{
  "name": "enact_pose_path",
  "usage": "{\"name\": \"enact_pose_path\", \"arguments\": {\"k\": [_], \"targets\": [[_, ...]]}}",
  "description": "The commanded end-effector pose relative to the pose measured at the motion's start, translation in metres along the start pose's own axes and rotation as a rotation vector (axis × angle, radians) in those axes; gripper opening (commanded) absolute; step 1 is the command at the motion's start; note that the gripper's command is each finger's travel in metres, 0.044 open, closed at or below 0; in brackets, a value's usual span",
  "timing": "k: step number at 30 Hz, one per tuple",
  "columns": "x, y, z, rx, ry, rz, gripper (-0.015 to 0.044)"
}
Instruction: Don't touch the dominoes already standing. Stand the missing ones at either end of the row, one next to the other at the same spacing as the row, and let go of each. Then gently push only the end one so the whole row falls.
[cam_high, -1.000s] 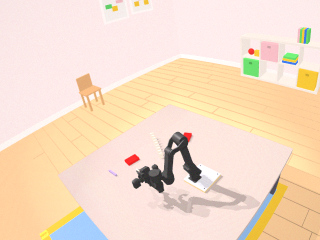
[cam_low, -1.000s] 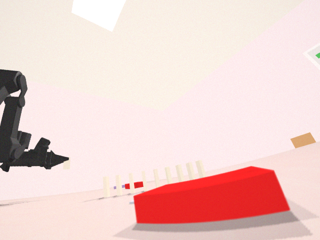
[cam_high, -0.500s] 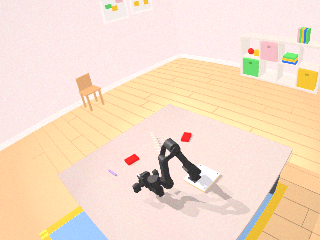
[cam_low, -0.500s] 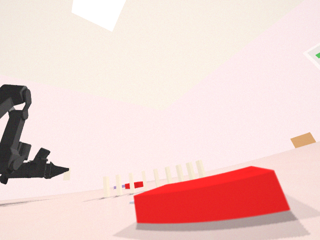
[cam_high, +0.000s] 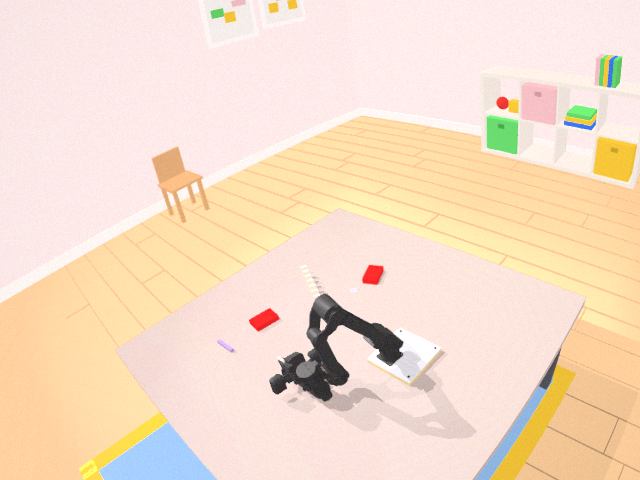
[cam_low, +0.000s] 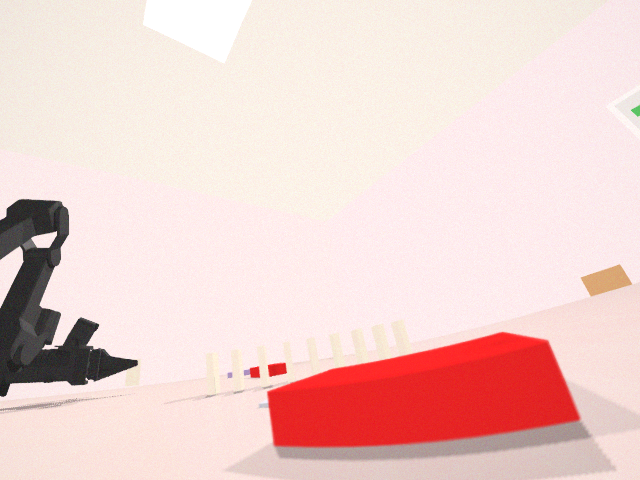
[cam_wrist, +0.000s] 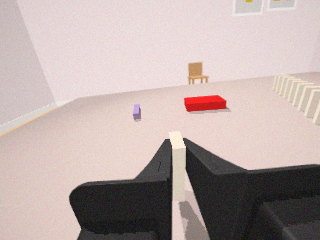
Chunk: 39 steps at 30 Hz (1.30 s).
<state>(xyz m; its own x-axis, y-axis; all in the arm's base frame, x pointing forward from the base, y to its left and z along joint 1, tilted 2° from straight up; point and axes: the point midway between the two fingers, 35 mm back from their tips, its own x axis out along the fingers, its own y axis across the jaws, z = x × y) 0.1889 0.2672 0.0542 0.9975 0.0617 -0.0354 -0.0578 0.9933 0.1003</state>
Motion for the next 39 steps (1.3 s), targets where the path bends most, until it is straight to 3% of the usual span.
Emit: {"name": "enact_pose_path", "arguments": {"k": [1, 11, 27, 34, 39], "targets": [[0.001, -0.002, -0.01, 0.017, 0.004, 0.002, 0.0026], [0.001, -0.002, -0.01, 0.017, 0.004, 0.002, 0.0026], [0.001, -0.001, -0.008, 0.016, 0.004, 0.002, 0.044], [-0.001, 0.001, 0.039, 0.009, 0.004, -0.001, 0.044], [0.003, 0.009, 0.038, -0.049, 0.02, 0.017, 0.044]]}}
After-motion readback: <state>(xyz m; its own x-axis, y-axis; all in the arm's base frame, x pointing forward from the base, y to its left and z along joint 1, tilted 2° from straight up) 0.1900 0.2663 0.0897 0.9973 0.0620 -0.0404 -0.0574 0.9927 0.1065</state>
